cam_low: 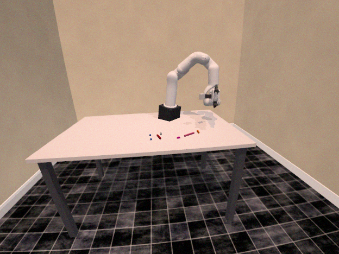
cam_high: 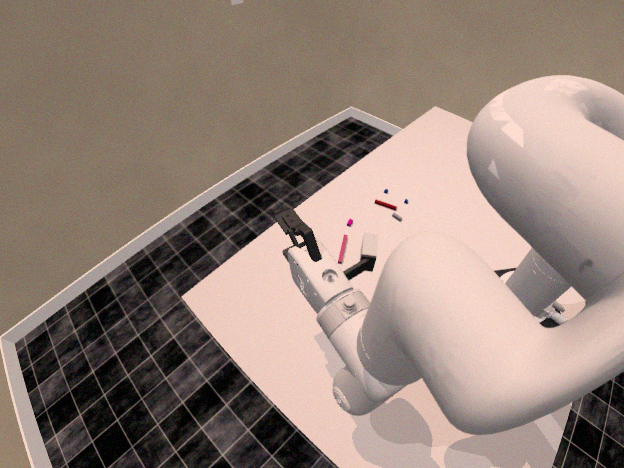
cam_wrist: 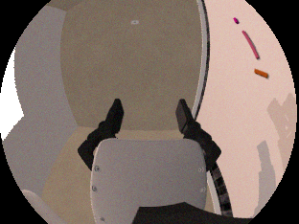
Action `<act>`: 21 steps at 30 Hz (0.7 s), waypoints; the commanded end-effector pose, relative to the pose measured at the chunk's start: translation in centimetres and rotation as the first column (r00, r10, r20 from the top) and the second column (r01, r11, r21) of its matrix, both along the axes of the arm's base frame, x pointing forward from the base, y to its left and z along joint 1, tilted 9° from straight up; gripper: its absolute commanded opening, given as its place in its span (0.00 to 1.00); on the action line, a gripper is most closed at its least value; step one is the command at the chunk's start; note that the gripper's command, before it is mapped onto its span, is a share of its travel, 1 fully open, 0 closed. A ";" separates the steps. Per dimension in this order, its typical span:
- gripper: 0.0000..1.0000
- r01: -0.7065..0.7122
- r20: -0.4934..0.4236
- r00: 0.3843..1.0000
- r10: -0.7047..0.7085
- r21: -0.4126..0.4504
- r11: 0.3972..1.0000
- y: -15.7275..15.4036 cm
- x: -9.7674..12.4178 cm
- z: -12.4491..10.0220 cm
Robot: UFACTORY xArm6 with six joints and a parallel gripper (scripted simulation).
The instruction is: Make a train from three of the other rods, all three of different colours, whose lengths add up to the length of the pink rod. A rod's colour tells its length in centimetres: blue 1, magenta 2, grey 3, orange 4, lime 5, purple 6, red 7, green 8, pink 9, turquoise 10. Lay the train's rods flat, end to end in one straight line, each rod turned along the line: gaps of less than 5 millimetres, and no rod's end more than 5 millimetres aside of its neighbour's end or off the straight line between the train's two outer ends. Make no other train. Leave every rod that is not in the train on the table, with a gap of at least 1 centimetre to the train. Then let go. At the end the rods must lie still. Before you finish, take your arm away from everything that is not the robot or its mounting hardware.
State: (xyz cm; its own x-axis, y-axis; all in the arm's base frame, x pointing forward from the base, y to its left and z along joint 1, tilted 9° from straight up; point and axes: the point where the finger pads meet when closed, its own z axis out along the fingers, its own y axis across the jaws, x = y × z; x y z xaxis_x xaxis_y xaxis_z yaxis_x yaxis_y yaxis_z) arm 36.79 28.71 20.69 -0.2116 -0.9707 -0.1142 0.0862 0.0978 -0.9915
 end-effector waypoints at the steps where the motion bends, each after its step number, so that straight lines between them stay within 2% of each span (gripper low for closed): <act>1: 1.00 0.138 -0.048 0.990 -0.135 0.059 0.989 -4.2 1.9 -1.0; 5: 1.00 0.275 -0.097 0.959 -0.265 0.117 0.954 -8.5 2.9 -2.1; 7: 1.00 0.275 -0.097 0.959 -0.265 0.117 0.954 -8.5 2.9 -2.1; 8: 1.00 0.358 -0.128 0.931 -0.341 0.152 0.921 -11.1 3.3 -2.9; 9: 1.00 0.395 -0.142 0.916 -0.374 0.168 0.903 -12.2 3.4 -3.2; 15: 1.00 0.570 -0.216 0.821 -0.529 0.245 0.784 -17.8 3.3 -5.0; 21: 1.00 0.722 -0.295 0.691 -0.660 0.320 0.614 -23.1 2.1 -7.0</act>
